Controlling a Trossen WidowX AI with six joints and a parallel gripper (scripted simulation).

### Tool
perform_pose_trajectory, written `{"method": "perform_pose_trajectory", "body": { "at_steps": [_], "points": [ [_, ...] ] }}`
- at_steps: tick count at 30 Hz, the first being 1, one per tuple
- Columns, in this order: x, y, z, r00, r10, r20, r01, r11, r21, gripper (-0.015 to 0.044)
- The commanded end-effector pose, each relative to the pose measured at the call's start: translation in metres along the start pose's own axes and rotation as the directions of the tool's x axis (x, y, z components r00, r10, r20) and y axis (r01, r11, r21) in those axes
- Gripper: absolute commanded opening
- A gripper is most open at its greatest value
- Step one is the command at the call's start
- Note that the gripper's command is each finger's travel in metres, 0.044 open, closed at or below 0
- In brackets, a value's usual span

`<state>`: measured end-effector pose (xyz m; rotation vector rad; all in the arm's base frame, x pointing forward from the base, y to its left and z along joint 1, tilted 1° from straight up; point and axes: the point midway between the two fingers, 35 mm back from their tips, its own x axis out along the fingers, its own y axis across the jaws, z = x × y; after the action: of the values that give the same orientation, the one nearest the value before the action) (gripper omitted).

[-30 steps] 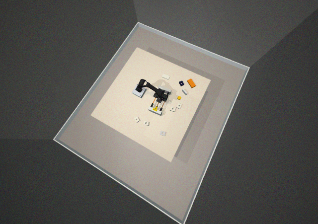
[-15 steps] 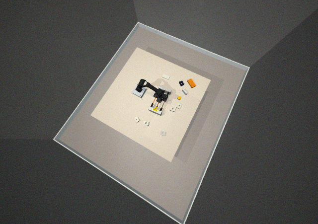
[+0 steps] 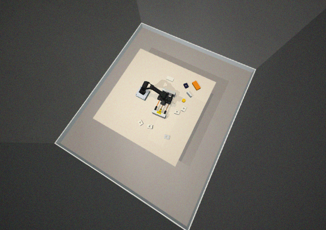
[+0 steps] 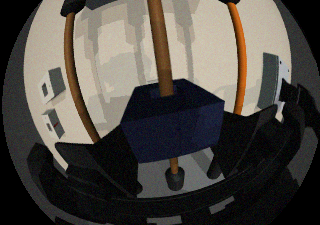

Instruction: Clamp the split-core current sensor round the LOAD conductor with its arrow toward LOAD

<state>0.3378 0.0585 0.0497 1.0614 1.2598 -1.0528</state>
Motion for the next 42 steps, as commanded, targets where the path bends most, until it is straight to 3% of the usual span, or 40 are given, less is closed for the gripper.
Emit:
{"method": "perform_pose_trajectory", "body": {
  "at_steps": [1,3,14,42],
  "points": [
    [0.0023,0.0002,0.0,1.0,0.0,0.0,0.0,1.0,0.0,0.0],
    [0.005,0.0002,0.0,1.0,0.0,0.0,0.0,1.0,0.0,0.0],
    [0.0011,0.0002,0.0,1.0,0.001,0.0,-0.001,1.0,0.0,0.0272],
    [0.0011,0.0002,0.0,1.0,0.001,0.0,-0.001,1.0,0.0,0.0272]
  ]
}}
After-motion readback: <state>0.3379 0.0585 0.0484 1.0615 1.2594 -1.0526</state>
